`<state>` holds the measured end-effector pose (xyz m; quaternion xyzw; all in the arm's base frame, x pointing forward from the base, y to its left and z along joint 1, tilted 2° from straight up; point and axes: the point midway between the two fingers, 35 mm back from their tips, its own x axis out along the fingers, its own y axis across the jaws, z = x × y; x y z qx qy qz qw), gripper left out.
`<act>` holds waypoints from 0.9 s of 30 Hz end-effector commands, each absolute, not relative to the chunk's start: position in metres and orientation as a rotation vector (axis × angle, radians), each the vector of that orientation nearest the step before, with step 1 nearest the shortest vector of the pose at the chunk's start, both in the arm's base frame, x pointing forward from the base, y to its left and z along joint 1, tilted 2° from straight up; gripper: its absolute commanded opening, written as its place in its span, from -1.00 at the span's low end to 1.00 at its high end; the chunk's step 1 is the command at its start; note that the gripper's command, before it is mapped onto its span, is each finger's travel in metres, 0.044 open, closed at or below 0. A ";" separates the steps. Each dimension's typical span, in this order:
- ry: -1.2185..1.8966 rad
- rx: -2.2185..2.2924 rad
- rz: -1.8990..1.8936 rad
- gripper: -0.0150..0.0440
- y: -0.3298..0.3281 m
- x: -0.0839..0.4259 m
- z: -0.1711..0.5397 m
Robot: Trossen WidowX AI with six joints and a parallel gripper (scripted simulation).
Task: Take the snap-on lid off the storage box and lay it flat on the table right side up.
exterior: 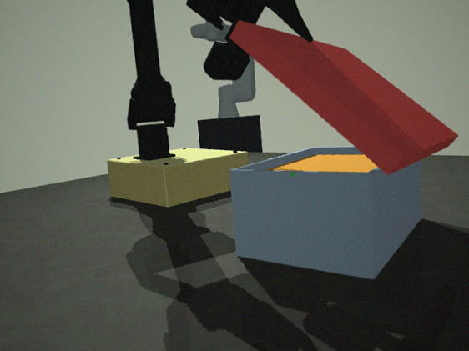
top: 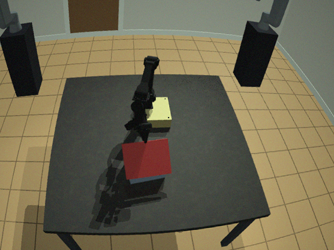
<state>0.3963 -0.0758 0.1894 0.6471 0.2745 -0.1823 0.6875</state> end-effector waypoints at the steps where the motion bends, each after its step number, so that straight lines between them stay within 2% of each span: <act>1: 0.594 1.449 -0.396 -0.49 -0.076 0.398 0.204; 27: 0.595 1.450 -0.395 -0.49 -0.063 0.392 0.208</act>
